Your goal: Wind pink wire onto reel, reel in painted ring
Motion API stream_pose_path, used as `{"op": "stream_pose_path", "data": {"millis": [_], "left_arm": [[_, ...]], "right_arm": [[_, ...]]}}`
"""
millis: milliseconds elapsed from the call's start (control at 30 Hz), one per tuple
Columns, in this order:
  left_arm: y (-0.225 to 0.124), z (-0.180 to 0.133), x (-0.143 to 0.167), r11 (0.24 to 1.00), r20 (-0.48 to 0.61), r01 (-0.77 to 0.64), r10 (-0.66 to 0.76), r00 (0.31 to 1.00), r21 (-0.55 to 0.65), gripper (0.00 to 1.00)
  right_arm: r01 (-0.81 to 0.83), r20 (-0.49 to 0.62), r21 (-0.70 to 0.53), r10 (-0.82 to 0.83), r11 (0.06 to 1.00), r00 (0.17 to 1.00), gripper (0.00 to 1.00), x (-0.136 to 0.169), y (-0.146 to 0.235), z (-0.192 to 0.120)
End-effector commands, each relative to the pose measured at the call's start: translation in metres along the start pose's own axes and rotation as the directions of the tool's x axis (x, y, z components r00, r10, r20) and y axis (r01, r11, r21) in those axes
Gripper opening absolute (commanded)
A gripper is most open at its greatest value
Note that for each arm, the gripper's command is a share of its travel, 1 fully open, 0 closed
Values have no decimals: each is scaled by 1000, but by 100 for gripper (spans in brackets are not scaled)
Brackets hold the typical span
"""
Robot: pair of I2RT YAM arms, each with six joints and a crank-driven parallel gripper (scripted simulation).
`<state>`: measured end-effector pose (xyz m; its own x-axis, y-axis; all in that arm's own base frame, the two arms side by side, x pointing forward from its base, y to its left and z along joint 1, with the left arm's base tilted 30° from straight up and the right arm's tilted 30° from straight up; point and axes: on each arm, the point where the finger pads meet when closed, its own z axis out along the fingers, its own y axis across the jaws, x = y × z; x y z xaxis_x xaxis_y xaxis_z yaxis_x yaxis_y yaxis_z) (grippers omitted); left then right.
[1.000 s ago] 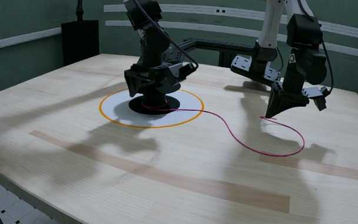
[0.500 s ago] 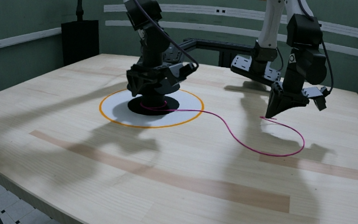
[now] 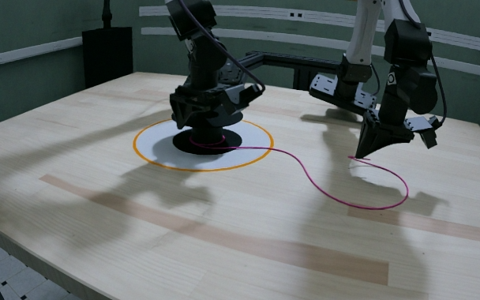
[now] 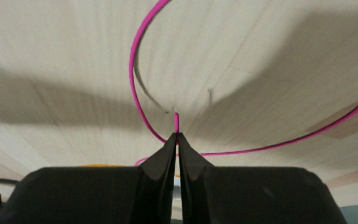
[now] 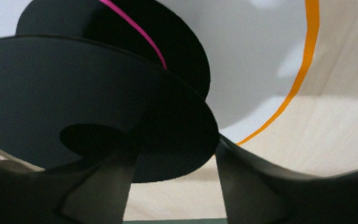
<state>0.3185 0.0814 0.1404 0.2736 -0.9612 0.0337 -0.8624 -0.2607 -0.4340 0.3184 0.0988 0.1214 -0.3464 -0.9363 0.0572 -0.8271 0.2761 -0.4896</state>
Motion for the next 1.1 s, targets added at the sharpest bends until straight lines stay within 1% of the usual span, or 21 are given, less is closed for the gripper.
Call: {"op": "stream_pose_path", "data": {"millis": [0,67,133,167,267,400,533,633,700,733,900,1067], "left_arm": [[-6,-9,0,999,0,8,-8,1000,40,0],[-6,-9,0,999,1,8,-8,1000,40,0],[-6,-9,0,999,1,8,-8,1000,40,0],[-6,-9,0,999,17,6,-6,1000,45,0],[-7,-9,1,999,30,-1,-1,1000,48,0],[-7,-10,1,998,75,-28,24,997,59,0],[-8,-10,0,995,103,-75,68,992,62,0],[-9,-10,-2,991,106,-117,111,988,57,0],[-9,-10,-2,991,106,-117,111,988,57,0],[-9,-10,-2,987,102,-149,144,984,52,0],[-11,-9,-2,986,43,-161,159,986,33,0],[-7,-5,0,989,-12,-146,147,989,21,0]], "right_arm": [[-154,20,5,154,988,988,58,8,-1,3],[-285,20,2,285,958,958,58,20,2,3],[-285,20,2,285,958,958,58,20,2,3],[-363,20,1,363,932,932,58,26,4,3],[-598,19,-5,598,801,801,58,47,16,3],[-786,17,-11,786,618,618,58,71,45,4],[-915,12,-17,915,403,403,58,76,79,4],[-971,5,-22,972,237,237,58,68,99,4],[-971,5,-22,972,237,237,58,68,99,4],[-994,-2,-25,995,102,102,58,63,102,4],[-987,-18,-29,988,-155,-155,58,44,108,4],[-908,-24,-28,908,-418,-417,58,38,100,4]]}}
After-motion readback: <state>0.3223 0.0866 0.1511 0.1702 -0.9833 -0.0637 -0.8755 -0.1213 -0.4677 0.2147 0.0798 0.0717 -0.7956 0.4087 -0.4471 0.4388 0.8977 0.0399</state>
